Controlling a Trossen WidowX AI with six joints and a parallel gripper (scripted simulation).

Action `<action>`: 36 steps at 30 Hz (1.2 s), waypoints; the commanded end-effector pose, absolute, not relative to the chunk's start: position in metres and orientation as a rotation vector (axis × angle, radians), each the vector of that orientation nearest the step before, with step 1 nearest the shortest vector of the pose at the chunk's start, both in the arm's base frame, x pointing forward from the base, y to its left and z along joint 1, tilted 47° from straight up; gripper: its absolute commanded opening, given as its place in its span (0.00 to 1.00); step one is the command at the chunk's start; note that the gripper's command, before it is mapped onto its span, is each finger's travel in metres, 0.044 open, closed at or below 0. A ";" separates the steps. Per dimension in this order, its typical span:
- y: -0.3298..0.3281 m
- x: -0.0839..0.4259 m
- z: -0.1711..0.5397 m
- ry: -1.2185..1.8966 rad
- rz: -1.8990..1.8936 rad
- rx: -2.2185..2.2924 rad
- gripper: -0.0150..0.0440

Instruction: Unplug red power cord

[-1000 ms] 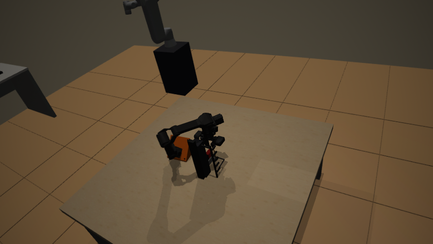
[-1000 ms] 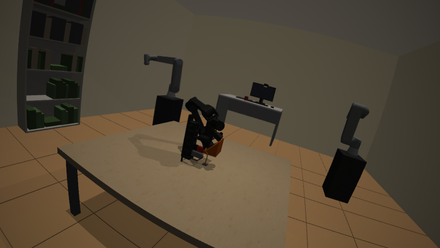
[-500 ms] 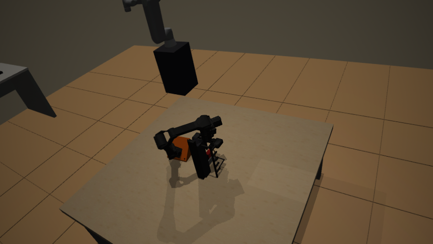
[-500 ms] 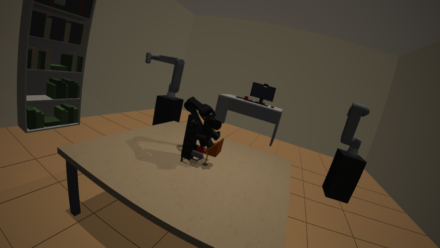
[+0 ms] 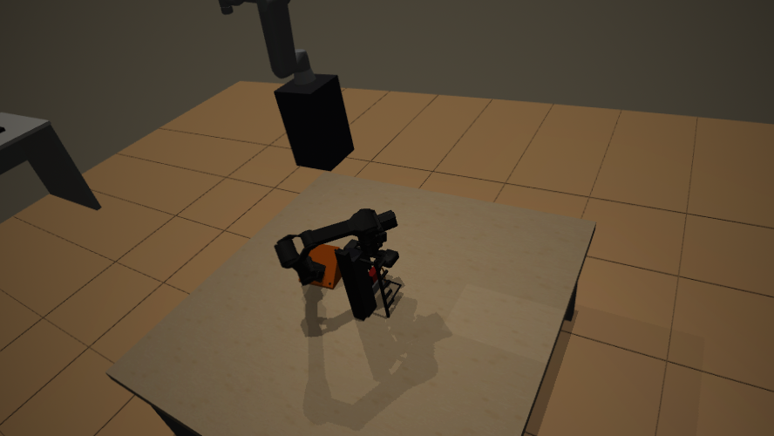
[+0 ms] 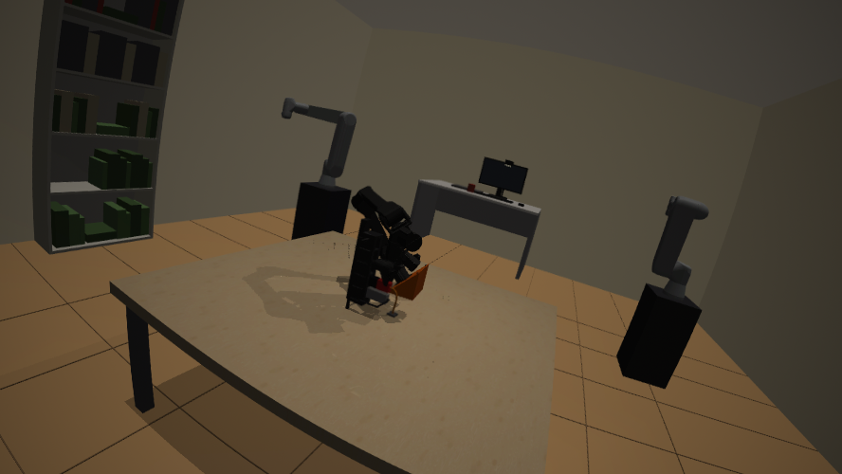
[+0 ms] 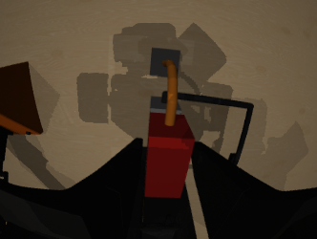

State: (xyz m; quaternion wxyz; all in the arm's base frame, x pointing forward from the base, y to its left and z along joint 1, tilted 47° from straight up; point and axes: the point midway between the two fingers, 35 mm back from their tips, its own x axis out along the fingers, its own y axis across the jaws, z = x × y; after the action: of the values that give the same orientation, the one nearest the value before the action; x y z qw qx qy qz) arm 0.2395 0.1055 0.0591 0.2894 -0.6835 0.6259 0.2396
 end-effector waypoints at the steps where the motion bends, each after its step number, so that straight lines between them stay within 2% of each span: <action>1: 0.106 0.239 0.059 1.670 0.639 -1.824 0.39; 2: 0.106 0.239 0.059 1.670 0.639 -1.824 0.35; 10: 0.106 0.239 0.059 1.670 0.639 -1.824 0.26; 36: 0.133 0.242 0.035 1.667 0.642 -1.824 0.25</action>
State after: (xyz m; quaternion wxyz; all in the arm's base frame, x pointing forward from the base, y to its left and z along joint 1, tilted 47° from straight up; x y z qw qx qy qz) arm 0.2411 0.1066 0.0534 0.2645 -0.6893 0.6371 0.2214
